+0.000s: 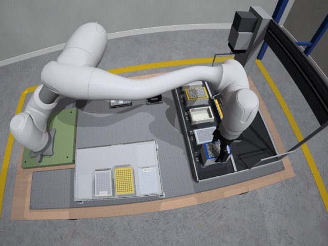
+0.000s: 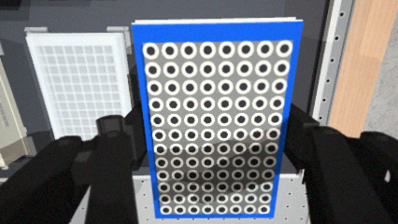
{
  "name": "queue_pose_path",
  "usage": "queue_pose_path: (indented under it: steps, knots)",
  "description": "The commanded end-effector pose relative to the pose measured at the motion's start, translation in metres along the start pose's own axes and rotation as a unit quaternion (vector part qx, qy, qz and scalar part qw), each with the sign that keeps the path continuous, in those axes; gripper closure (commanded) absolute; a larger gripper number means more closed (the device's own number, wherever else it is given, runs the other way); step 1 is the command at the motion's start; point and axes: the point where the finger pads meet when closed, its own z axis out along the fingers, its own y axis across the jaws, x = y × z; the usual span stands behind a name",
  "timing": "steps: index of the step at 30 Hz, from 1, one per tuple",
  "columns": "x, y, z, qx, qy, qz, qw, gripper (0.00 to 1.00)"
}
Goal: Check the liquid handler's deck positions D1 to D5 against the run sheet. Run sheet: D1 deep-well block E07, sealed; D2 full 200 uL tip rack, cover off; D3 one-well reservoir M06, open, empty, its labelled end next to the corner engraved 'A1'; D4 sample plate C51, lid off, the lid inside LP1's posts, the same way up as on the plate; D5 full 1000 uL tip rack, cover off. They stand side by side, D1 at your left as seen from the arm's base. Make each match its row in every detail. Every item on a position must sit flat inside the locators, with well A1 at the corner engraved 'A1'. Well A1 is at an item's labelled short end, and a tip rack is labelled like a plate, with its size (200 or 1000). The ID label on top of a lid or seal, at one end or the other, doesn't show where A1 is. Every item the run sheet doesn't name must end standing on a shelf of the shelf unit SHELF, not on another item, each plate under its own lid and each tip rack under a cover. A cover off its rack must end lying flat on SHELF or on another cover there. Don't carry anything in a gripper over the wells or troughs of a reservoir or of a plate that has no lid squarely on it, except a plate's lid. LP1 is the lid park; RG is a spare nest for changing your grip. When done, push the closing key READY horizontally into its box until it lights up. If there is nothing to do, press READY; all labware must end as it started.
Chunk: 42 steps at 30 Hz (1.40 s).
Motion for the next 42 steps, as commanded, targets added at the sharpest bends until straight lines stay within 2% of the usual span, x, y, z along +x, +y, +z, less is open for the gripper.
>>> queue_pose_path:
  steps: [1,42]
  knots:
    - [0.000,0.000,-0.007,0.000,0.001,0.000,1.000,0.90]
    - [0.000,0.000,-0.067,0.000,0.001,0.000,1.000,0.90]
